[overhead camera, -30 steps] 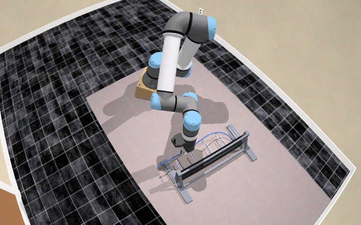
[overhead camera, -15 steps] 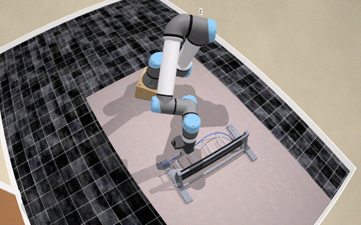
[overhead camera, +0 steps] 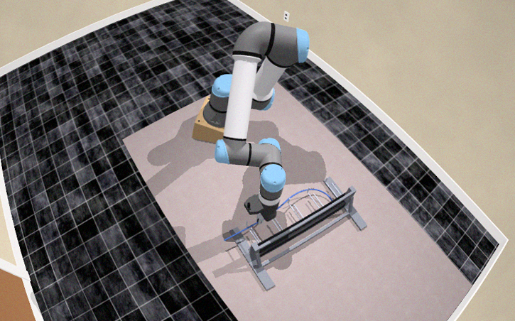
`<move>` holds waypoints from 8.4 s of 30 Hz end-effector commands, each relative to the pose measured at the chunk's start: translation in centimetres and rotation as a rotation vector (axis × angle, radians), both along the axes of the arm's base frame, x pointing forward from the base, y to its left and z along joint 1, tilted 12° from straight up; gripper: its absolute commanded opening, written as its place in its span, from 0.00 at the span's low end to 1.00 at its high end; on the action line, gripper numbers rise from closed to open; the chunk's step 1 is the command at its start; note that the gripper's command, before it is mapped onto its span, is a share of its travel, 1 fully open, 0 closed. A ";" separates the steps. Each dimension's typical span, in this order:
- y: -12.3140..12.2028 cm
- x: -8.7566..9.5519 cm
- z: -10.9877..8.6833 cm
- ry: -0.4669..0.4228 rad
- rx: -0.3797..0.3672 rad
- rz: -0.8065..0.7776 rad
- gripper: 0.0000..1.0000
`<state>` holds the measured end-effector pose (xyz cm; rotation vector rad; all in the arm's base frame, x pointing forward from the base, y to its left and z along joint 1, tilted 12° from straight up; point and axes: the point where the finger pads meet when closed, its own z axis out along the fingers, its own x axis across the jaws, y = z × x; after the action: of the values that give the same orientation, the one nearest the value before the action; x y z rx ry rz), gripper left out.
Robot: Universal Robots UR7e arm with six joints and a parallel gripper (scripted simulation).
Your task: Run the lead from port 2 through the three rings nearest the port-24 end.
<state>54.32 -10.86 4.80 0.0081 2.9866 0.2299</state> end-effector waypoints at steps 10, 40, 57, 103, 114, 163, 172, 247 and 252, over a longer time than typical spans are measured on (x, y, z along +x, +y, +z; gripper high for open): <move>0.0 0.1 -0.2 -0.002 -0.001 0.000 0.00; 0.0 2.5 0.2 -0.002 -0.001 0.000 0.00; -0.1 4.0 0.4 -0.002 -0.001 0.000 0.00; -0.1 4.0 0.4 -0.002 -0.001 0.000 0.67; -0.1 4.0 0.4 -0.002 -0.001 0.000 0.67; -1.3 2.9 8.2 -0.002 -0.001 0.000 0.67; -1.3 2.9 8.2 -0.002 -0.001 0.000 0.00; -1.3 2.9 8.2 -0.002 -0.001 0.000 0.00; -0.8 2.7 8.3 -0.002 -0.001 -0.001 0.00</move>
<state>57.15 -12.07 12.94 0.0084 2.9863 0.2294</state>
